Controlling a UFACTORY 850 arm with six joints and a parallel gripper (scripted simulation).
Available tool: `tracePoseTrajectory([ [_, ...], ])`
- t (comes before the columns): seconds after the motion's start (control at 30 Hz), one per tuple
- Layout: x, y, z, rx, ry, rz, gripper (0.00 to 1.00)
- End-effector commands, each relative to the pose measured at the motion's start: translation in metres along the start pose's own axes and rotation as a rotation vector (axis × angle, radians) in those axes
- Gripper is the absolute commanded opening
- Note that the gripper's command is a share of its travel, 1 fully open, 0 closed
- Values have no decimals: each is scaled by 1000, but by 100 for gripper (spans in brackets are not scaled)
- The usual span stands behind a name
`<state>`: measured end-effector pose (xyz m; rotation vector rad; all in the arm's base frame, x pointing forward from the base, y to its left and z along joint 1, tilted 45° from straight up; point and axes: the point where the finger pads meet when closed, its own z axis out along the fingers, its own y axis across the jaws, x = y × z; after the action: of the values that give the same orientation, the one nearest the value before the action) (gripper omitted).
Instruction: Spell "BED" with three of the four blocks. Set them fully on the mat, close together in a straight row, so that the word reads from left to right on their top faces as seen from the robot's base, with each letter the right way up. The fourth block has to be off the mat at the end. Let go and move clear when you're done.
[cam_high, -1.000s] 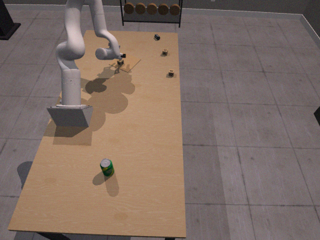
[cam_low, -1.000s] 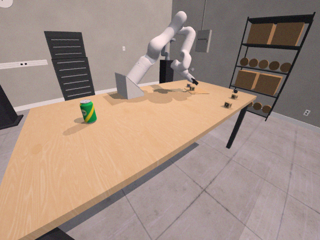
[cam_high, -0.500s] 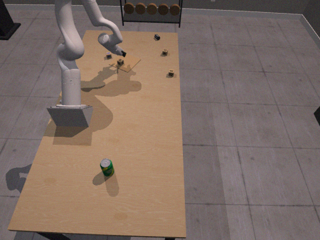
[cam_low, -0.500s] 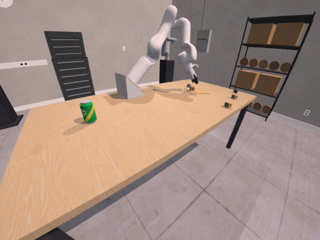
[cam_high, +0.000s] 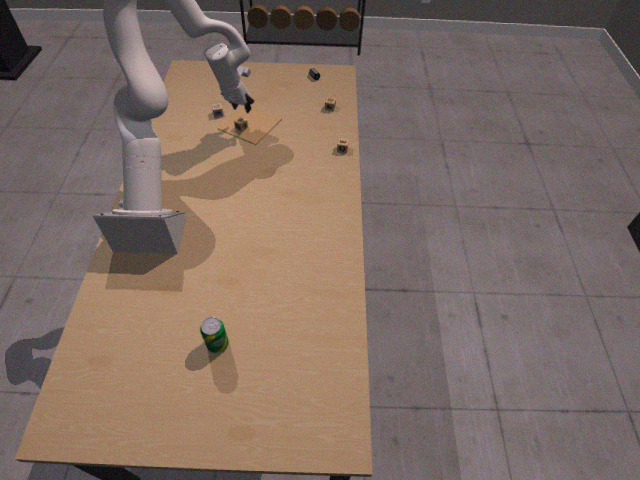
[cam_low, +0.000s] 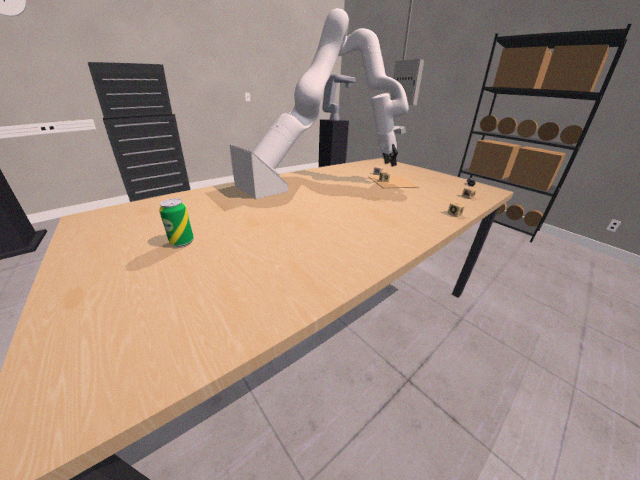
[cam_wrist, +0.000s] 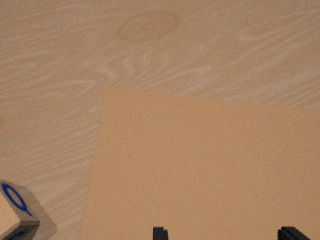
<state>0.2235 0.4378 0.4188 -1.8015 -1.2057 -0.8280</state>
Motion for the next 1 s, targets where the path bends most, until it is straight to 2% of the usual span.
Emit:
tracePoseTrajectory([
  [0.0,2,-3,-2,34,-134,10,62],
  [0.23,4,-3,-6,35,-260,8,62],
  [0.3,4,-3,-6,35,-260,8,62],
  [0.47,4,-2,-9,29,-319,7,62],
  [0.63,4,-1,-9,27,-329,6,62],
  [0.67,4,-1,-9,27,-329,6,100],
  [0.97,4,-1,-9,27,-329,6,100],
])
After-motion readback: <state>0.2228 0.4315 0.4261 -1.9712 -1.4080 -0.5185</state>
